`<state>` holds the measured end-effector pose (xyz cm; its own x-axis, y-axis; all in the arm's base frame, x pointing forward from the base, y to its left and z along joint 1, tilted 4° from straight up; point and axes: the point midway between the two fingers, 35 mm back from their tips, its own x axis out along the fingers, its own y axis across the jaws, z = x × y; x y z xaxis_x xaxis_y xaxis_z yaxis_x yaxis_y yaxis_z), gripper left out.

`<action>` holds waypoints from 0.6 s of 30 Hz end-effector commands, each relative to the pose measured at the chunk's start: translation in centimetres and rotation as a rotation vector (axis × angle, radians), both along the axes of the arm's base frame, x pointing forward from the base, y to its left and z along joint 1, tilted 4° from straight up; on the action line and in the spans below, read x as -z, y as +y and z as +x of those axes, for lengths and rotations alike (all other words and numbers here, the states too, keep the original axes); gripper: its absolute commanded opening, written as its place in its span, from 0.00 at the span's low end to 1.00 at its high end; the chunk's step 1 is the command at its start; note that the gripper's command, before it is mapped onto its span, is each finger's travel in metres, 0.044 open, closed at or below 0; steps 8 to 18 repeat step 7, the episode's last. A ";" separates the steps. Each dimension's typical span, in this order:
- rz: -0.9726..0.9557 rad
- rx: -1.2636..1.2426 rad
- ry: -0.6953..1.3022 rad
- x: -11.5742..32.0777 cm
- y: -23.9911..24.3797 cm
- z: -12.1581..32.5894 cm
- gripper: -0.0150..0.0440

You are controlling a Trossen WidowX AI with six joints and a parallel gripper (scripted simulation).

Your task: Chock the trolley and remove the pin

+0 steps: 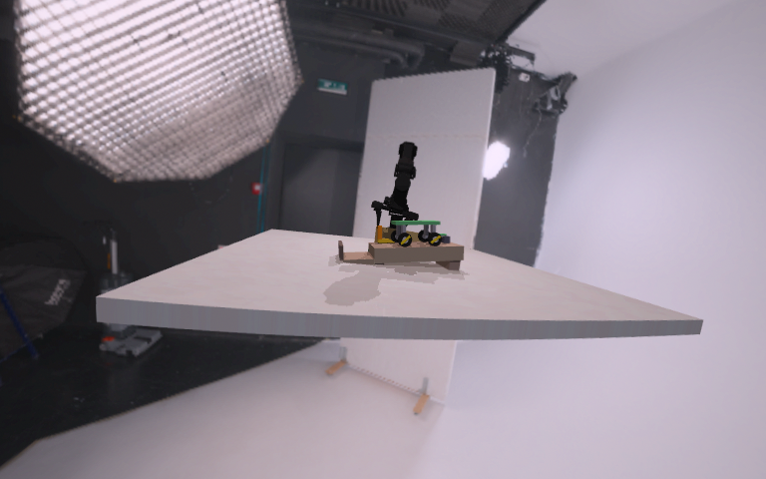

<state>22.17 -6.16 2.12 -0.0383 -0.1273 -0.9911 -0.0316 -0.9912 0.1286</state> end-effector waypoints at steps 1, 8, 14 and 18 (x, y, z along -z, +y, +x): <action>0.000 -0.003 0.001 -1.3 -0.1 0.0 1.00; -0.001 0.000 -0.005 -1.4 -0.1 0.1 1.00; -0.001 0.000 -0.005 -1.4 -0.1 0.1 1.00; -0.001 0.000 -0.005 -1.4 -0.1 0.1 1.00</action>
